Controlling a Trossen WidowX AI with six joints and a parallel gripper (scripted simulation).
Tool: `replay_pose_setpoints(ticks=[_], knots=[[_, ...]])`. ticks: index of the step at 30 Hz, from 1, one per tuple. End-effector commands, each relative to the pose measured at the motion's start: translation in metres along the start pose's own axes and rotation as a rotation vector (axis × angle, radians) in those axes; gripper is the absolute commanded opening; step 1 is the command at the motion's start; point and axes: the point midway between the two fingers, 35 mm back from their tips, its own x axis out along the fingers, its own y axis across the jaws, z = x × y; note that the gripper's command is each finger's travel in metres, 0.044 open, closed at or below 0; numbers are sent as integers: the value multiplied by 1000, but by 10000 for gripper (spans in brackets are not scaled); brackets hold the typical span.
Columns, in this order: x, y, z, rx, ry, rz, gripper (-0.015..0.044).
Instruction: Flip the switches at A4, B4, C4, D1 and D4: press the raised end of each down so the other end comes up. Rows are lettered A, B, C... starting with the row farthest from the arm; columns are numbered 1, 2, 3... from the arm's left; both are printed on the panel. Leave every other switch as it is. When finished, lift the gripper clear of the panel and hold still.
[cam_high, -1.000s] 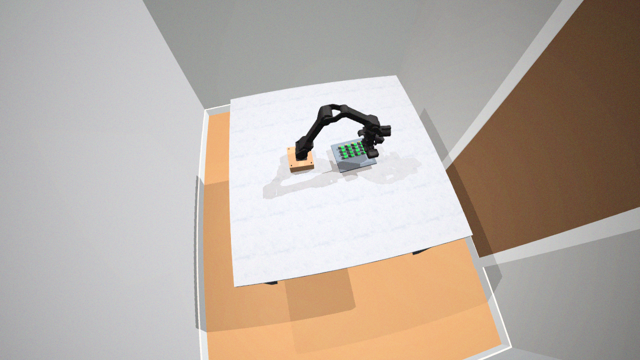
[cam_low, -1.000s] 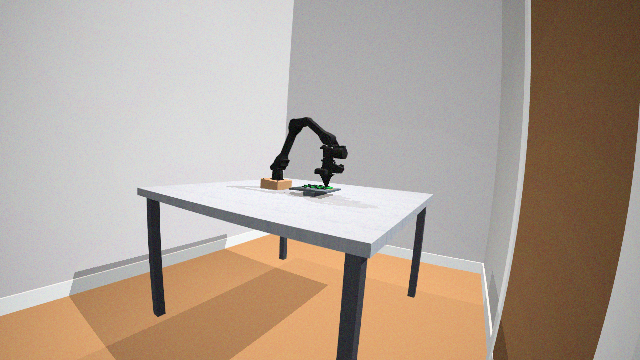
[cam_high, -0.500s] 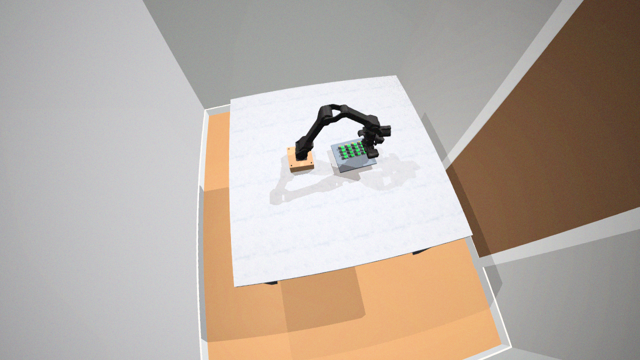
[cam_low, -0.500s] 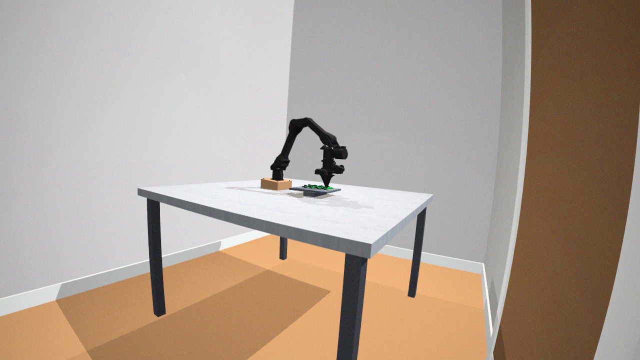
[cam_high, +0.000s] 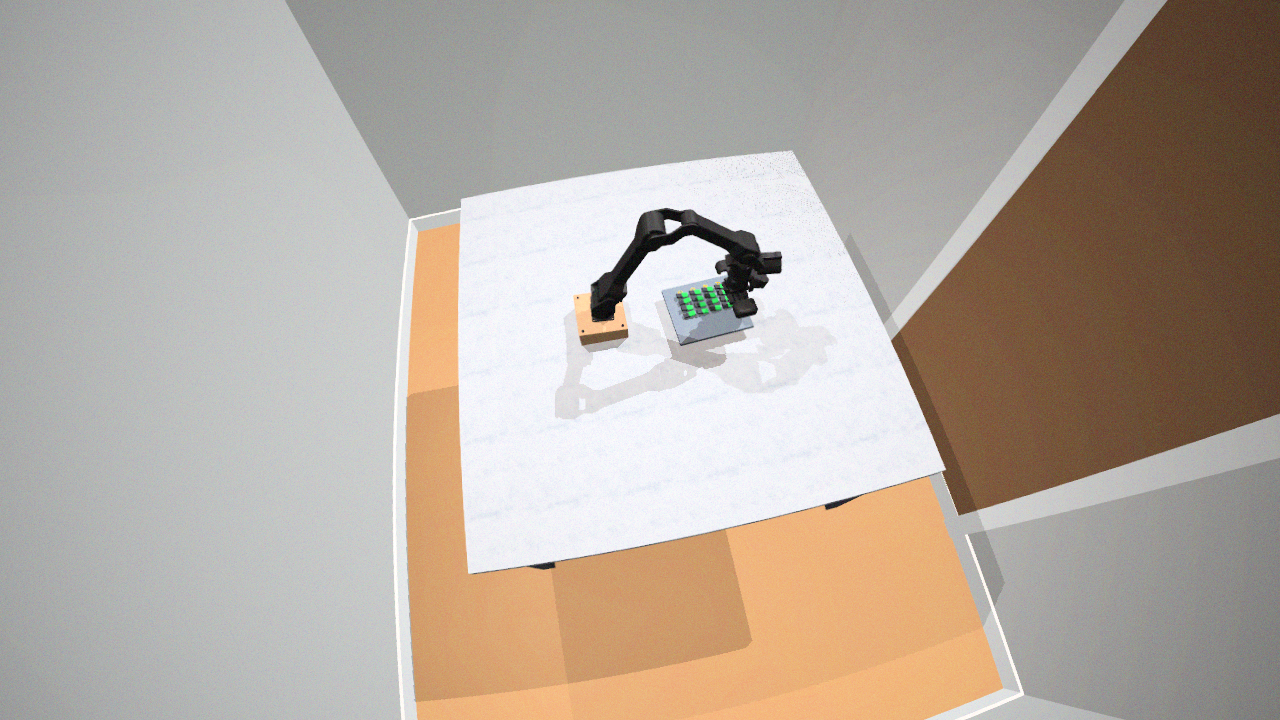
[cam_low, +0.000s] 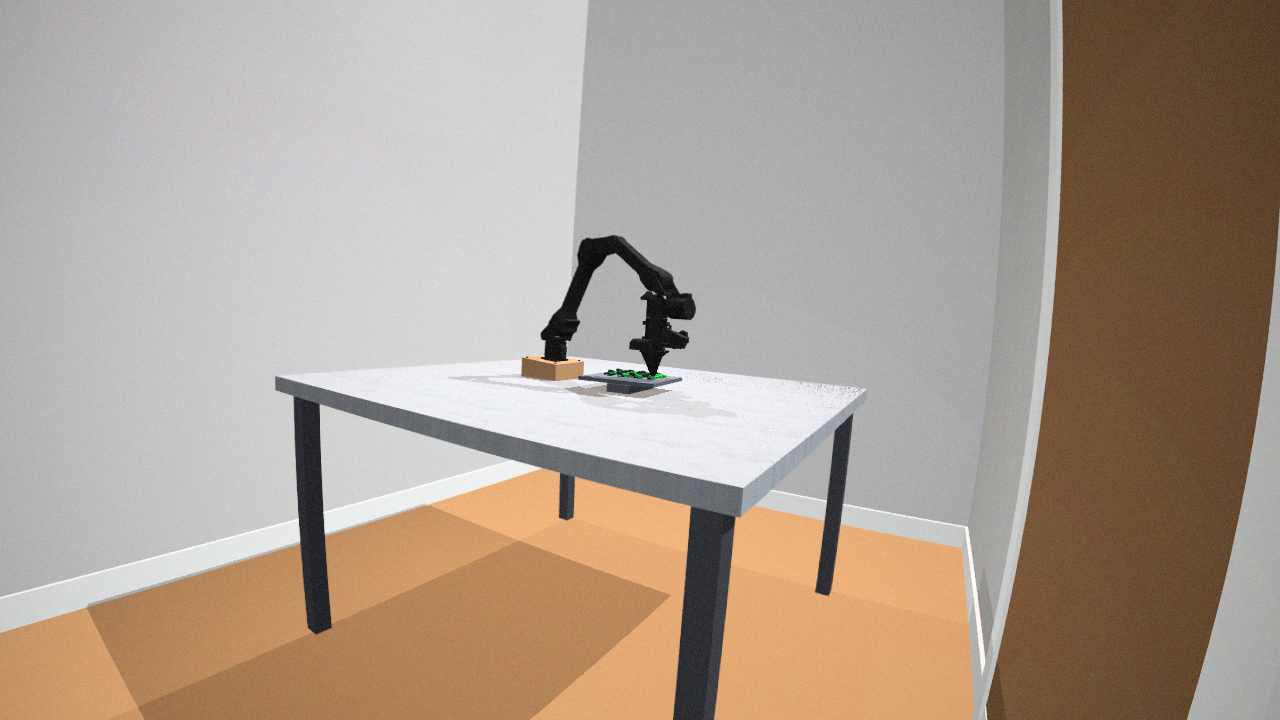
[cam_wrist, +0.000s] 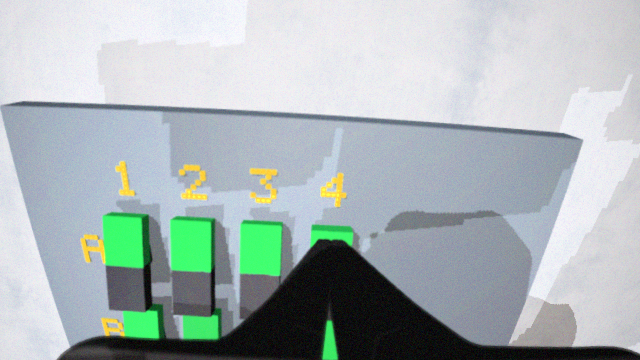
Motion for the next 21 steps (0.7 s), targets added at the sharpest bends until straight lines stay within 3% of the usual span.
replay_pose_setpoints(ticks=[1,7,12,21], knots=[[2,0,-1,-4,4,-3,0],[-64,0,-3,-5,-22,-3,0],[-65,0,-5,-5,-22,-3,0],[-62,-1,-62,-5,-17,-3,0]])
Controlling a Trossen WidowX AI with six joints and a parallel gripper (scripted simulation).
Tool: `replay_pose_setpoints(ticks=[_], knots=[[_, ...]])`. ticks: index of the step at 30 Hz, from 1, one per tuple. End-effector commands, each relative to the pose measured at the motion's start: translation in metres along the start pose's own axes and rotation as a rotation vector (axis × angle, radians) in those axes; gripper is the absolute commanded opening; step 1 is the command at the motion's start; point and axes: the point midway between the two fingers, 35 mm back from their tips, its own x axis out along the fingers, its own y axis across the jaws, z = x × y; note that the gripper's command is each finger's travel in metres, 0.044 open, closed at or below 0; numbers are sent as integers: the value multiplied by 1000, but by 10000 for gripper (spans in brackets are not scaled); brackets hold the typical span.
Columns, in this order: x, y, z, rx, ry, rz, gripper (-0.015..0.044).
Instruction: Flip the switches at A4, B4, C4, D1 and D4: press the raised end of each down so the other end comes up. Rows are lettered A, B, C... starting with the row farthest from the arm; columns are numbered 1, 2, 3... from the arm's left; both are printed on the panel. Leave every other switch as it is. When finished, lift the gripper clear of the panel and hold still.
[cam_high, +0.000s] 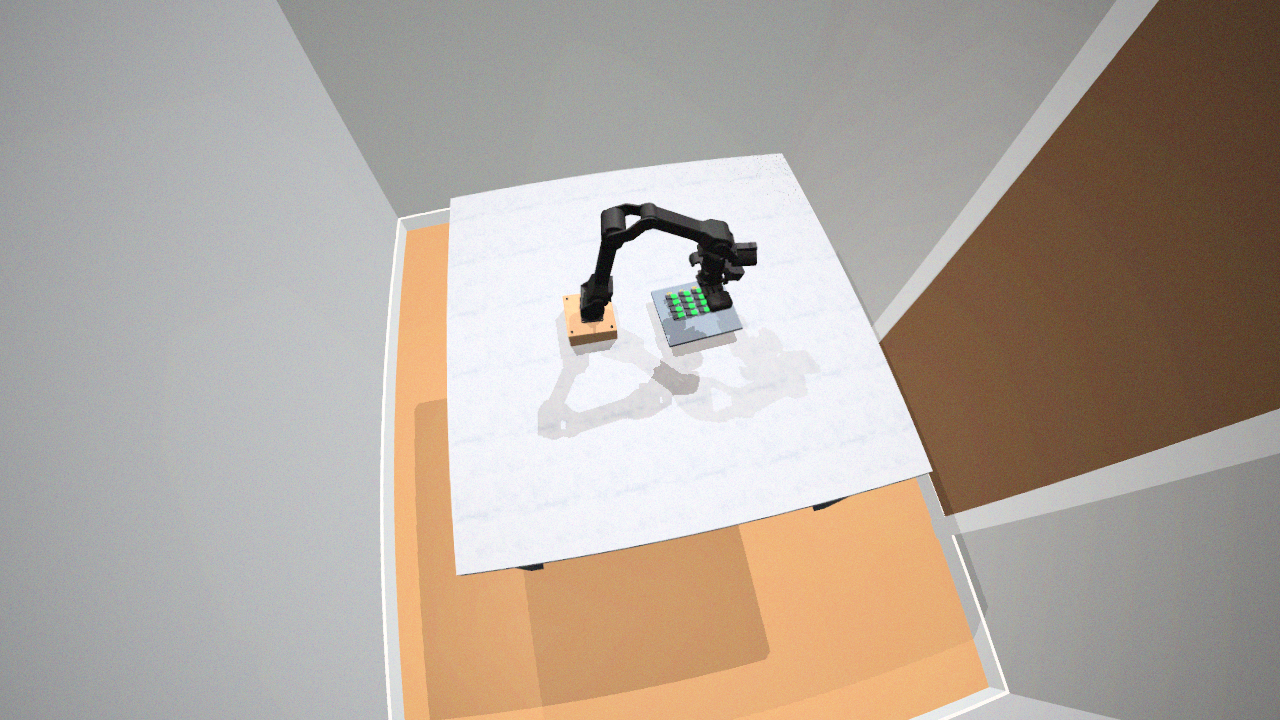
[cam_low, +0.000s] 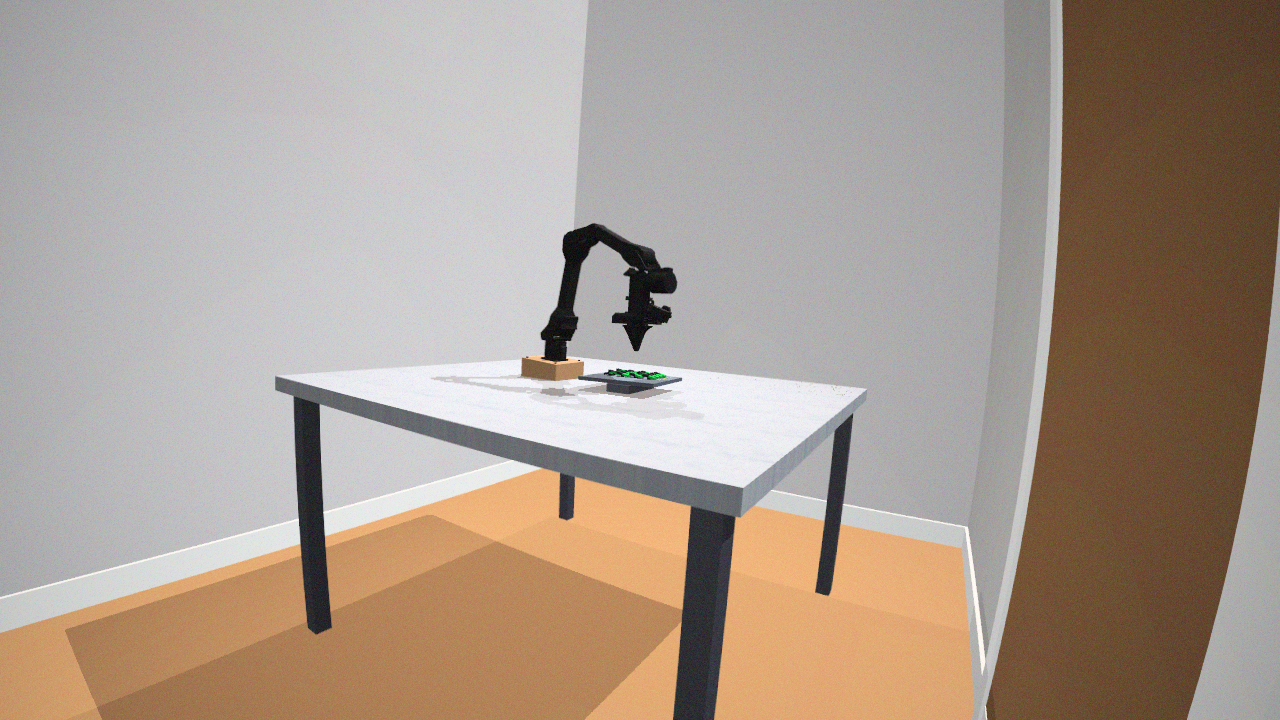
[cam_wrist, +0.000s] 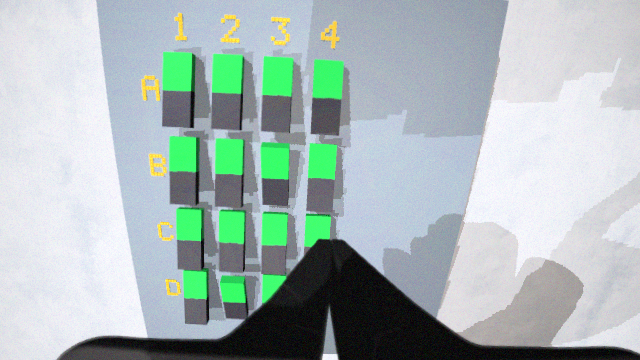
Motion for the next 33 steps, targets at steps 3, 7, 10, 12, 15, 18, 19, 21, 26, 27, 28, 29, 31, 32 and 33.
replay_pose_setpoints(ticks=[3,7,10,12,15,18,19,21,26,27,28,29,31,32,33], knots=[[8,1,-8,-5,-16,2,0],[35,1,-9,-6,-36,2,0],[35,1,-9,-6,-36,2,0],[36,1,-9,-6,-36,2,0],[45,1,-9,-6,-36,2,0],[45,1,-9,-6,-36,2,0],[46,1,-9,-6,-36,2,0],[48,1,-9,-5,-36,2,0],[55,1,-9,-5,-36,2,0],[57,1,-9,-5,-36,2,0],[58,1,-9,-5,-36,2,0],[59,1,-9,-5,-36,2,0],[59,1,-9,-5,-36,2,0],[59,1,-9,-5,-36,2,0],[59,1,-9,-5,-36,2,0]])
